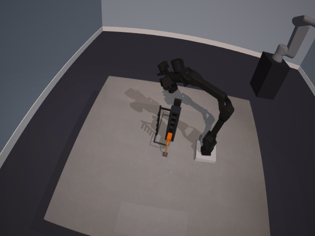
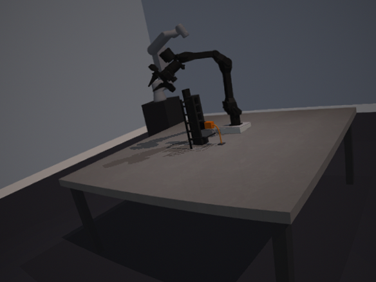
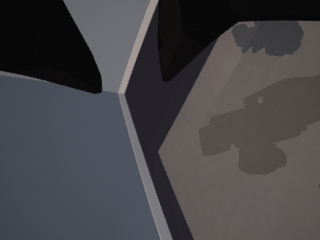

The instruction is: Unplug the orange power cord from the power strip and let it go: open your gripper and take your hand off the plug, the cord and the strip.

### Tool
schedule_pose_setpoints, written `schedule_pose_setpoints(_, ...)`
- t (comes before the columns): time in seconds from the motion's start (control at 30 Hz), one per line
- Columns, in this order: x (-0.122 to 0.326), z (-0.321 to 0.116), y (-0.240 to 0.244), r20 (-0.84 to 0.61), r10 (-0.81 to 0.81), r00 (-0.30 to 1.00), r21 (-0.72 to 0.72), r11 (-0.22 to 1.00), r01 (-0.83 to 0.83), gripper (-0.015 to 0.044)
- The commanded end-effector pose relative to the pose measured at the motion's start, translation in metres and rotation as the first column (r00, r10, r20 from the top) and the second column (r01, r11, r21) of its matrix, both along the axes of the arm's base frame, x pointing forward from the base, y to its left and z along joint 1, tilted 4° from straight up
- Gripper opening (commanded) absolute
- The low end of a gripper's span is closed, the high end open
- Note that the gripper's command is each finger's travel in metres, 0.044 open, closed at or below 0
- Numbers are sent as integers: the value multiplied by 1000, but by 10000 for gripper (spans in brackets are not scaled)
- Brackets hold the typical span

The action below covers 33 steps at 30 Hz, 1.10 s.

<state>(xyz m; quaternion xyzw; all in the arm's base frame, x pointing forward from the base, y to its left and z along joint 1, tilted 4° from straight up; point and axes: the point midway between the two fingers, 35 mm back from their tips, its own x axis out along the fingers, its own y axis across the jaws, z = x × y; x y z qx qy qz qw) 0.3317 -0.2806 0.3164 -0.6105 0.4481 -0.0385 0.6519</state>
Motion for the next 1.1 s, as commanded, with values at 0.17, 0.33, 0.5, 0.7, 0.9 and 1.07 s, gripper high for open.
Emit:
schedule_pose_setpoints(0.17,46,-7,55,161,57,985,139,987,-80,160)
schedule_pose_setpoints(0.33,69,-10,91,244,79,966,224,965,-136,160)
schedule_pose_setpoints(0.5,83,-23,127,268,103,958,310,932,-187,160)
schedule_pose_setpoints(0.7,72,-81,174,68,189,980,424,883,-200,160)
schedule_pose_setpoints(0.9,37,-141,222,-196,312,930,524,834,-169,160)
schedule_pose_setpoints(1.07,-8,-181,256,-414,419,808,583,804,-118,160)
